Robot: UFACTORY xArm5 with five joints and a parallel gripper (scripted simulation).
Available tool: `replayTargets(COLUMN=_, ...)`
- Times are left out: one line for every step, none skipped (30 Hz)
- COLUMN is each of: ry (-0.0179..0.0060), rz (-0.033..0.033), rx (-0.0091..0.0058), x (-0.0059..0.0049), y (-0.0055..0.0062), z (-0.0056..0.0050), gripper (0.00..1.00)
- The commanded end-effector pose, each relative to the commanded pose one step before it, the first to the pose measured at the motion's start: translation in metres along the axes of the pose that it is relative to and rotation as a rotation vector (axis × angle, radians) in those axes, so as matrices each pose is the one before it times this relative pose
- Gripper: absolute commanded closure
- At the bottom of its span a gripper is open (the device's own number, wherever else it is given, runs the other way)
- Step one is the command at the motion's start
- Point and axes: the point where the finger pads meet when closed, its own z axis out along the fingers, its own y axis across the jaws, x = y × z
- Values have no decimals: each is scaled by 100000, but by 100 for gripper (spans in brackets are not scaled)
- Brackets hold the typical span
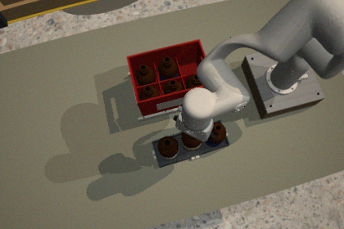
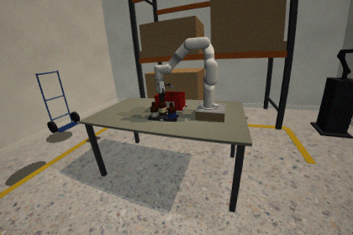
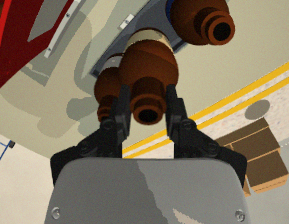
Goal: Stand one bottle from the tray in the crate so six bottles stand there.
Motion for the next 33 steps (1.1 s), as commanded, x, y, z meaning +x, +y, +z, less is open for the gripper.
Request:
replayTargets(ry=-382, rz=2, rx=215, x=-119, y=-74, z=-505, gripper=100)
replayTargets(ry=0, rz=0, rx=0, x=-1, y=-1, z=-107, gripper=100)
replayTargets(ry=0, rz=0, rx=0, x=0, y=0, z=-111, gripper=100)
replayTargets(ry=0, rz=0, rx=0, x=0, y=0, z=-114, gripper=100)
replayTargets(ry=0, rz=0, rx=0, x=0, y=0, z=-117, gripper=100)
replayTargets(ry=0, rz=0, rx=0, x=1, y=0, z=-120, gripper=100)
replayTargets(ry=0, rz=0, rx=0, x=-1, y=-1, z=-121, gripper=100)
replayTargets(ry=0, rz=0, rx=0, x=-1, y=-1, z=-122, gripper=100)
replayTargets(ry=0, rz=0, rx=0, x=-1, y=-1, z=-123, gripper=100)
replayTargets(ry=0, rz=0, rx=0, x=0, y=0, z=-124, gripper=100)
replayTargets(ry=0, rz=0, rx=0, x=0, y=0, z=-124, gripper=100)
replayTargets(ry=0, rz=0, rx=0, x=0, y=0, z=0, gripper=100)
replayTargets(ry=0, rz=0, rx=0, x=0, y=0, z=0, gripper=100)
replayTargets(ry=0, rz=0, rx=0, x=0, y=0, z=-123, gripper=100)
replayTargets(ry=0, rz=0, rx=0, x=0, y=0, z=-121, gripper=100)
replayTargets(ry=0, rz=0, rx=0, x=-1, y=-1, z=-119, gripper=100)
replayTargets(ry=0, rz=0, rx=0, x=-1, y=-1, z=-117, gripper=100)
replayTargets(ry=0, rz=0, rx=0, x=-1, y=0, z=-114, gripper=100)
replayTargets(ry=0, rz=0, rx=0, x=0, y=0, z=-111, gripper=100)
replayTargets(ry=0, rz=0, rx=0, x=0, y=0, z=-108, gripper=100)
replayTargets(ry=0, rz=0, rx=0, x=0, y=0, z=-103, gripper=100)
replayTargets(ry=0, rz=0, rx=0, x=1, y=0, z=-99, gripper=100)
replayTargets(ry=0, rz=0, rx=0, x=-1, y=-1, z=-94, gripper=100)
replayTargets(ry=0, rz=0, rx=0, x=-1, y=-1, z=-89, gripper=100)
replayTargets(ry=0, rz=0, rx=0, x=-1, y=0, z=-83, gripper=100)
replayTargets(ry=0, rz=0, rx=0, x=0, y=0, z=-77, gripper=100)
replayTargets(ry=0, rz=0, rx=0, x=0, y=0, z=-71, gripper=100)
replayTargets(ry=0, rz=0, rx=0, x=0, y=0, z=-65, gripper=100)
replayTargets(ry=0, rz=0, rx=0, x=0, y=0, z=0, gripper=100)
replayTargets(ry=0, rz=0, rx=0, x=0, y=0, z=0, gripper=100)
replayTargets(ry=0, rz=0, rx=0, x=0, y=0, z=-59, gripper=100)
replayTargets(ry=0, rz=0, rx=0, x=0, y=0, z=-53, gripper=100)
replayTargets(ry=0, rz=0, rx=0, x=0, y=0, z=-47, gripper=100)
